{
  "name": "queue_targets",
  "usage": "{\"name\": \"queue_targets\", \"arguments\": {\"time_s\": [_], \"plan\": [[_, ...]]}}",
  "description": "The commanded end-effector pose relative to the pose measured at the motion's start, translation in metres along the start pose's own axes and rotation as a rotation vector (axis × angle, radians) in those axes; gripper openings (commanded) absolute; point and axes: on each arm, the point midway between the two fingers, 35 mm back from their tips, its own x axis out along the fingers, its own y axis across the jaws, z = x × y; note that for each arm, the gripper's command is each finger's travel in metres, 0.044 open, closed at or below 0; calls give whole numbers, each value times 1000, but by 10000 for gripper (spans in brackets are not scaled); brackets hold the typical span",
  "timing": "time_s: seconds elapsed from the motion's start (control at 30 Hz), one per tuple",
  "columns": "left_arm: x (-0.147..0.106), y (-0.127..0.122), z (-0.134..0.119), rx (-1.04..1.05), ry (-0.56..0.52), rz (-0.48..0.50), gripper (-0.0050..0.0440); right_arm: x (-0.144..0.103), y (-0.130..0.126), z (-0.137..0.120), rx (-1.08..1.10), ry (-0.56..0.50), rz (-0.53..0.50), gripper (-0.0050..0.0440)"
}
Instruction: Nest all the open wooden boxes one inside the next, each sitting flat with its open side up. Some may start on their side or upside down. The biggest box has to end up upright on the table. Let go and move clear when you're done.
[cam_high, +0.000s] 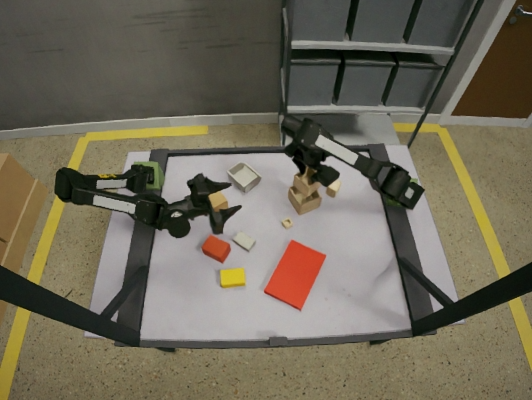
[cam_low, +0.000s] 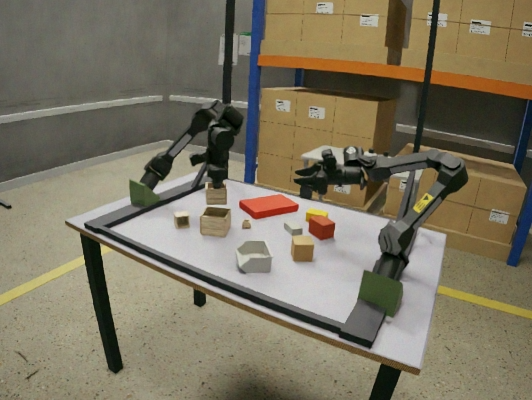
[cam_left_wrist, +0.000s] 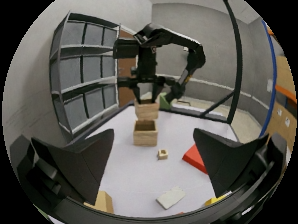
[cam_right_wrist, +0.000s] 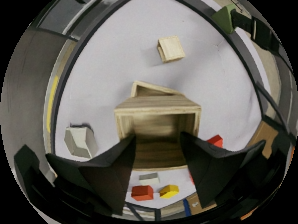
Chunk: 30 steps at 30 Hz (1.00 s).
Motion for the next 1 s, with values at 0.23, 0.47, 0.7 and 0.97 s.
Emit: {"name": "queue_targets", "arguments": {"time_s": [0.23,0.47,0.7,0.97], "plan": [[-3,-3,3,-10,-8,-13,400,-3,1,-2,282,3,13,285],[-3,-3,3,-10,-8,-13,400,0,-1,-2,285,0,8,285],[-3,-3,3,-10,-8,-13,400,4,-3,-5,278,7,14,285],[-3,-3,3,-10,-8,-13,400,12,-2,-4,280,5,12,285]]}}
